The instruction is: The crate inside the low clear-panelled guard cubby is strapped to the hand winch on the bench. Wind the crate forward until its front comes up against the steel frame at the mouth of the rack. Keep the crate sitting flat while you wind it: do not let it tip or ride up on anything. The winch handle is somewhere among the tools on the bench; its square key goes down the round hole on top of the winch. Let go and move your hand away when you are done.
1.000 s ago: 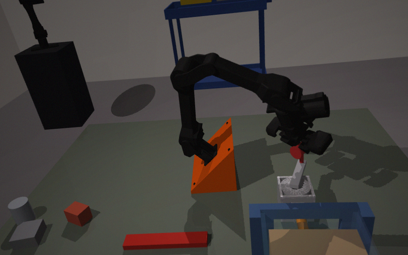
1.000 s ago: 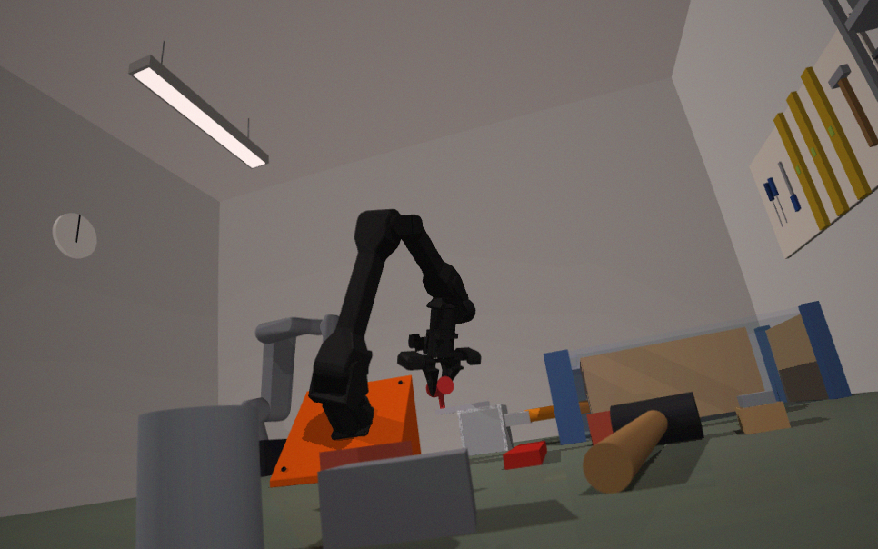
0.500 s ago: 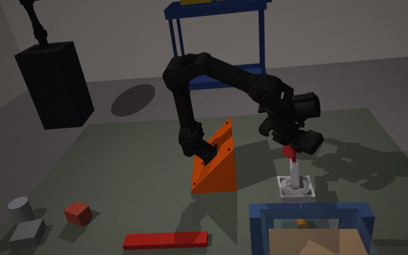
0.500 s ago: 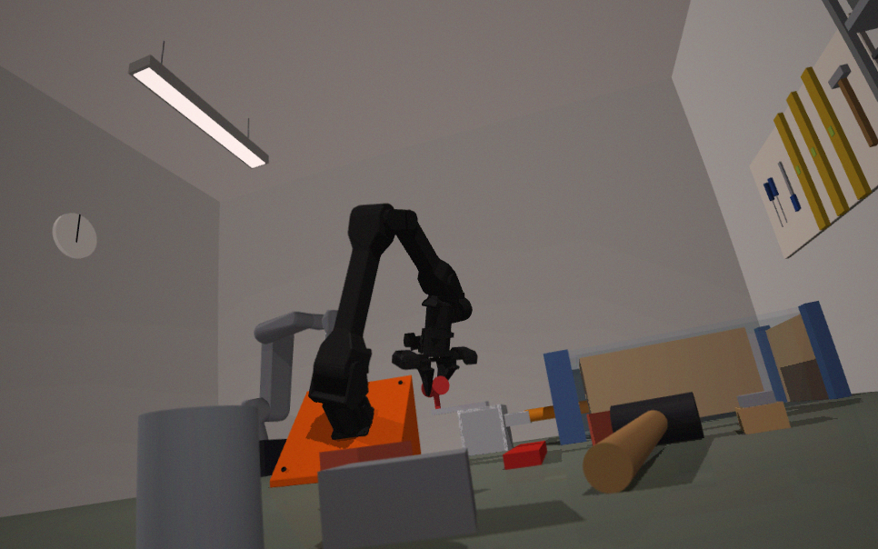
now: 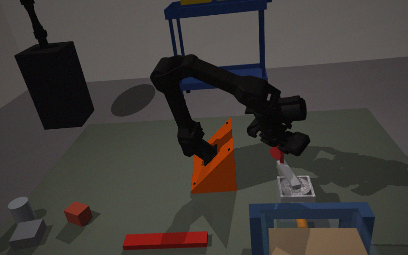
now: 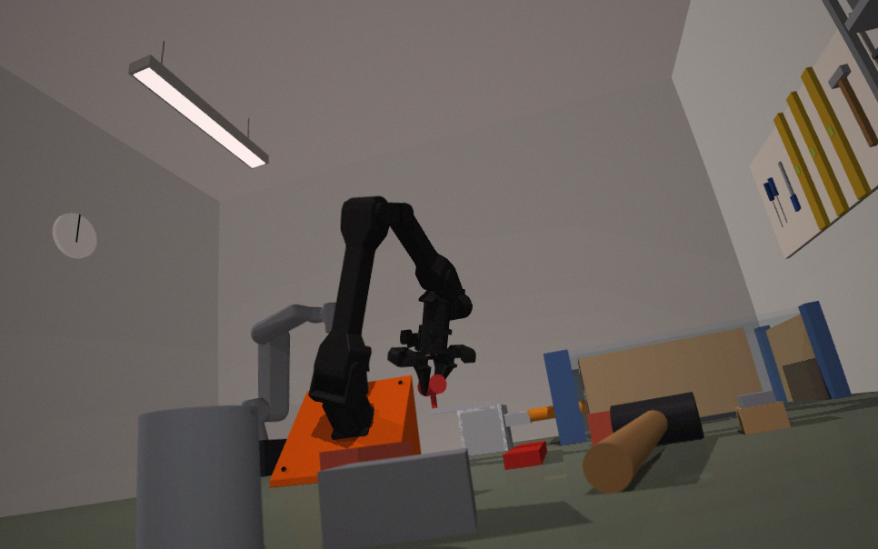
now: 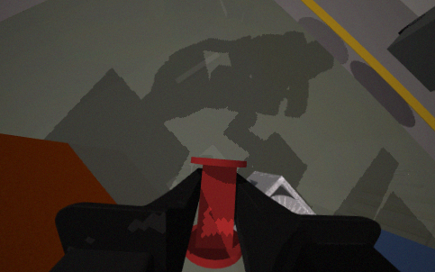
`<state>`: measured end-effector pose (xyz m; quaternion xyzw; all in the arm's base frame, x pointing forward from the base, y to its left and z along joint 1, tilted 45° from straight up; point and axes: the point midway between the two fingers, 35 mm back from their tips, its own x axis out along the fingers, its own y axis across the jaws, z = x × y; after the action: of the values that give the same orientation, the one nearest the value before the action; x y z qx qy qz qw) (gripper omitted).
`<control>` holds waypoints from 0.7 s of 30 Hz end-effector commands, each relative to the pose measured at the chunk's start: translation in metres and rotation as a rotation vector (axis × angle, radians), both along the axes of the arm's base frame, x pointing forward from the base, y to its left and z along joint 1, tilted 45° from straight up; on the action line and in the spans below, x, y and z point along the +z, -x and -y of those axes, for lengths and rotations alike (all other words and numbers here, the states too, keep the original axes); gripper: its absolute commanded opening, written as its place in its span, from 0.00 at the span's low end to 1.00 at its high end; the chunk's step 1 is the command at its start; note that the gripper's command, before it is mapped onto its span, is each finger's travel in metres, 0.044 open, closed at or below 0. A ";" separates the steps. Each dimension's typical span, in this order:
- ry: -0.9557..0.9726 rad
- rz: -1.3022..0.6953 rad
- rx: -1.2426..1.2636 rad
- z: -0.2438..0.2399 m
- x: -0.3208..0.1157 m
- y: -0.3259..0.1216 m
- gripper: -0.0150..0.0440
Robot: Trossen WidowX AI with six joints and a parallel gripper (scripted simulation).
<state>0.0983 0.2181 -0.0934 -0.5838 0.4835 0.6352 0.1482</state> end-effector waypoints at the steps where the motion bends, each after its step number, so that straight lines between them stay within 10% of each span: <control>1: 0.026 0.009 0.003 0.015 0.008 -0.005 0.25; 21: 0.028 0.010 0.003 0.035 0.027 -0.021 0.25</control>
<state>0.1127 0.1929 -0.0702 -0.5826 0.4867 0.6345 0.1450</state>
